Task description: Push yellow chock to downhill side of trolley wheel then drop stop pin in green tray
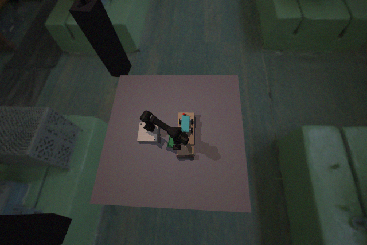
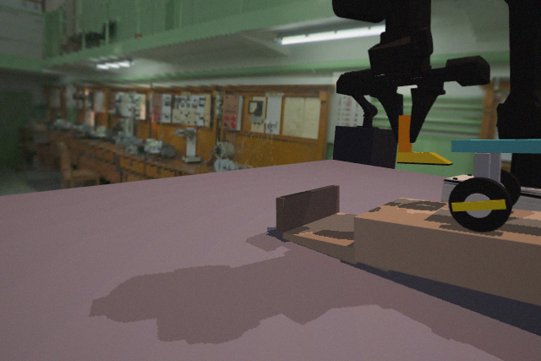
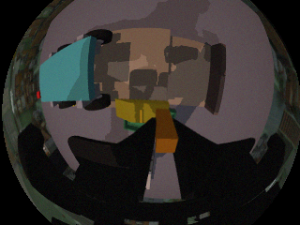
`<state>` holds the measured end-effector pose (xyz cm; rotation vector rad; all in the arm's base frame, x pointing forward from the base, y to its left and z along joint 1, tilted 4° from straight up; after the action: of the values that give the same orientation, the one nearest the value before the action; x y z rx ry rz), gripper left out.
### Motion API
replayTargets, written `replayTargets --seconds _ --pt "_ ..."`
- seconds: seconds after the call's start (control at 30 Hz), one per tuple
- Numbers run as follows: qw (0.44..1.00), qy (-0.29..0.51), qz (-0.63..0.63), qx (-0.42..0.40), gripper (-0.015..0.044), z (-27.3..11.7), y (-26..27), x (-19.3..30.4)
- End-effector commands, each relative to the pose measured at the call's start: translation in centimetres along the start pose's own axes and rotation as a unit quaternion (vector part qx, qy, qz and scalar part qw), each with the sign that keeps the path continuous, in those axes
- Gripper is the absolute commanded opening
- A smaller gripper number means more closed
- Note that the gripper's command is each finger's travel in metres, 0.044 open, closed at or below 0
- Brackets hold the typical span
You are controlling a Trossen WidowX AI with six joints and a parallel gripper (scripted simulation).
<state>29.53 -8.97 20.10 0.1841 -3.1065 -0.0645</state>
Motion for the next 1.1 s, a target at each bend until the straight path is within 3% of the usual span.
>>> replayTargets --seconds 0.0,0.57,1.07 --pt "1.0 0.004 0.002 -0.003 0.0 1.2 0.0 0.0" --pt "1.0 0.004 0.002 -0.004 0.0 5.1 0.1 0.0" --pt "1.0 0.004 0.002 -0.004 0.0 4.9 1.1 -0.1"
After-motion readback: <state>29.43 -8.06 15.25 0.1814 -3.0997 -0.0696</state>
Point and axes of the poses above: the point midway between the two fingers, 35 mm back from their tips, its own z axis out along the fingers, its own y axis across the jaws, x = y × z, the point moved 10 cm from there along -z, back along the fingers, and after that the axes turned 3 degrees about z, right-handed, at the moved point
